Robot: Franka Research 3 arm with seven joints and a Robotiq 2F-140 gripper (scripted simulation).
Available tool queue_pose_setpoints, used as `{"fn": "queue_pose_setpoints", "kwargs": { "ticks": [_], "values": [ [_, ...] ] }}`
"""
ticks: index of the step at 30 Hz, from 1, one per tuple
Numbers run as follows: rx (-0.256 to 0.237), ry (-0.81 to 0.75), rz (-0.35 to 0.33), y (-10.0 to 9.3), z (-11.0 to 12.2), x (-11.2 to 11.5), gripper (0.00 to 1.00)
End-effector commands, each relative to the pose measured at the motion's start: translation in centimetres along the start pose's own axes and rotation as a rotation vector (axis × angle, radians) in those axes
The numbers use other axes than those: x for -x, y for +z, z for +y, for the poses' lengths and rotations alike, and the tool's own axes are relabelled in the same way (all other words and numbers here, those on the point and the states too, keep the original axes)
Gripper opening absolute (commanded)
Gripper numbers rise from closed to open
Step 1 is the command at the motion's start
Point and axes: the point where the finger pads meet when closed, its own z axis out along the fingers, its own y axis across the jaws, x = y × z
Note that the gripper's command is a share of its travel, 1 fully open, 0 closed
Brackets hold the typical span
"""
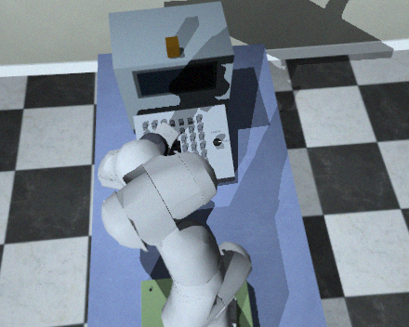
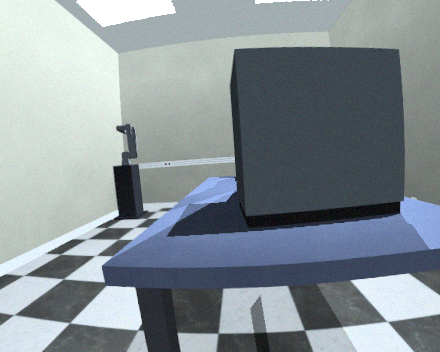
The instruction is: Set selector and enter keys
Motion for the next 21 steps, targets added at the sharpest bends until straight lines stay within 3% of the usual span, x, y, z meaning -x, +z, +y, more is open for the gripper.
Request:
{"fn": "queue_pose_setpoints", "kwargs": {
  "ticks": [1,21],
  "values": [
    [-0.006,-0.008,0.002,-0.1,-0.3,0.0,0.1],
    [-0.006,-0.008,0.002,-2.6,-0.2,0.0,0.1]
  ]
}}
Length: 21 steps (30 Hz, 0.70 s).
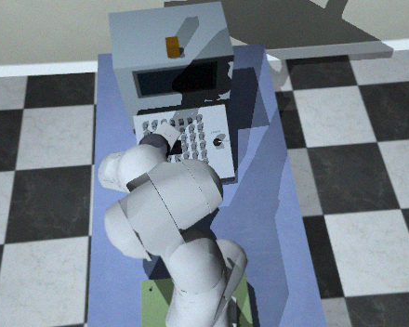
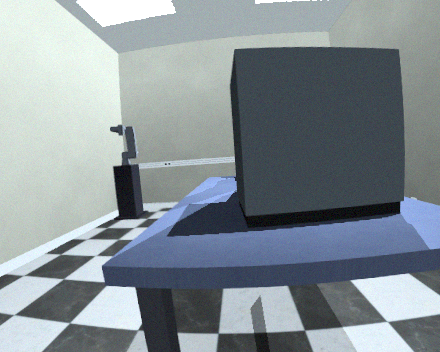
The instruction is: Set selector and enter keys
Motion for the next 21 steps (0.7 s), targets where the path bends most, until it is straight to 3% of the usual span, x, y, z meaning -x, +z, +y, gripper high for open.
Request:
{"fn": "queue_pose_setpoints", "kwargs": {
  "ticks": [1,16,21],
  "values": [
    [0.016,-0.008,0.011,-0.5,0.1,0.1,0.1],
    [0.016,-0.008,0.011,-1.1,0.1,0.1,0.1],
    [0.016,-0.008,0.011,-1.2,1.4,-1.2,0.1]
  ]
}}
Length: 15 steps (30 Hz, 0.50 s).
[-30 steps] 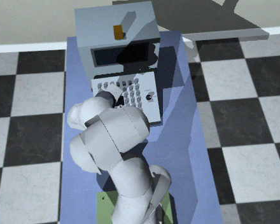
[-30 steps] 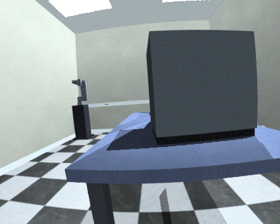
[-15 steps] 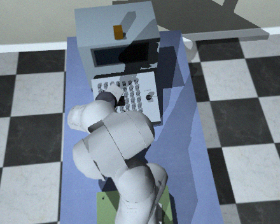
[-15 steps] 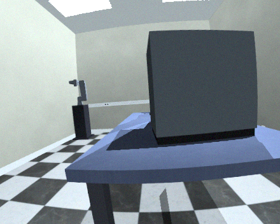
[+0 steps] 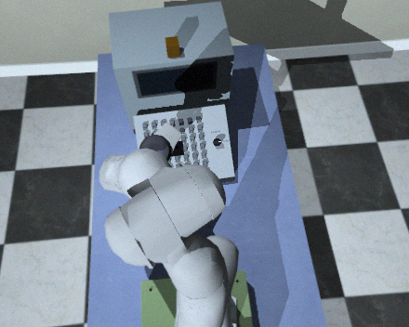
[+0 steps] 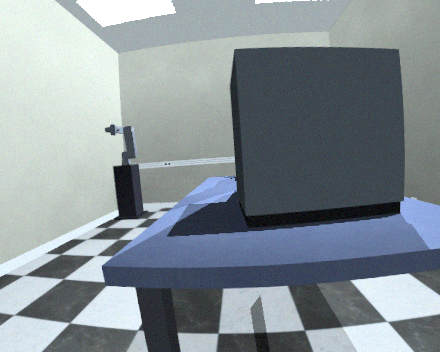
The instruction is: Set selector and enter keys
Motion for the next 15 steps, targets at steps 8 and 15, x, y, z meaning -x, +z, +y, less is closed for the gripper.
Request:
{"fn": "queue_pose_setpoints", "kwargs": {
  "ticks": [8,15],
  "values": [
    [0.015,-0.003,0.01,-0.1,2.8,-2.7,0.1],
    [0.015,-0.003,0.01,0.0,3.0,-2.9,0.1]
  ]
}}
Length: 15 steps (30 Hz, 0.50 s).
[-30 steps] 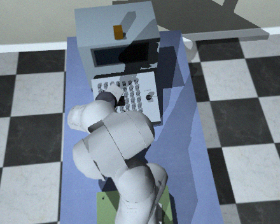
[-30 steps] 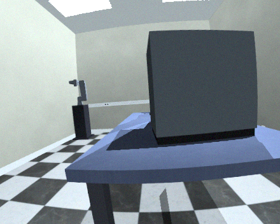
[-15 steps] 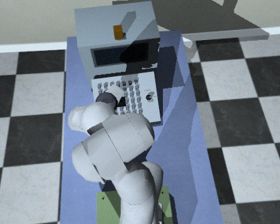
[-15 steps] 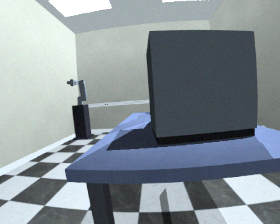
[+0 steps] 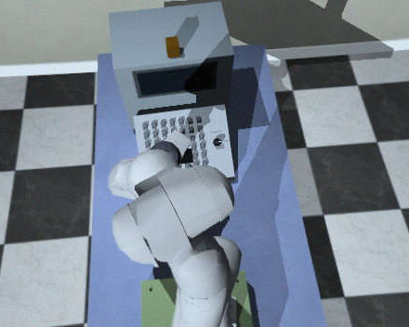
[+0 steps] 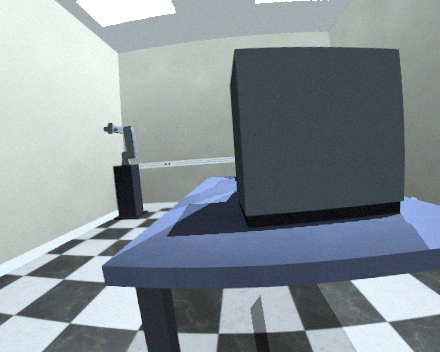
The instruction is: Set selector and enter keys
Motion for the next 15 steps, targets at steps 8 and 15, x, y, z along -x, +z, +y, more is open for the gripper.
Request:
{"fn": "queue_pose_setpoints", "kwargs": {
  "ticks": [8,15],
  "values": [
    [-0.02,-0.01,-0.011,0.6,-0.3,0.1,0.1],
    [-0.02,-0.01,-0.011,1.7,-0.3,0.1,0.1]
  ]
}}
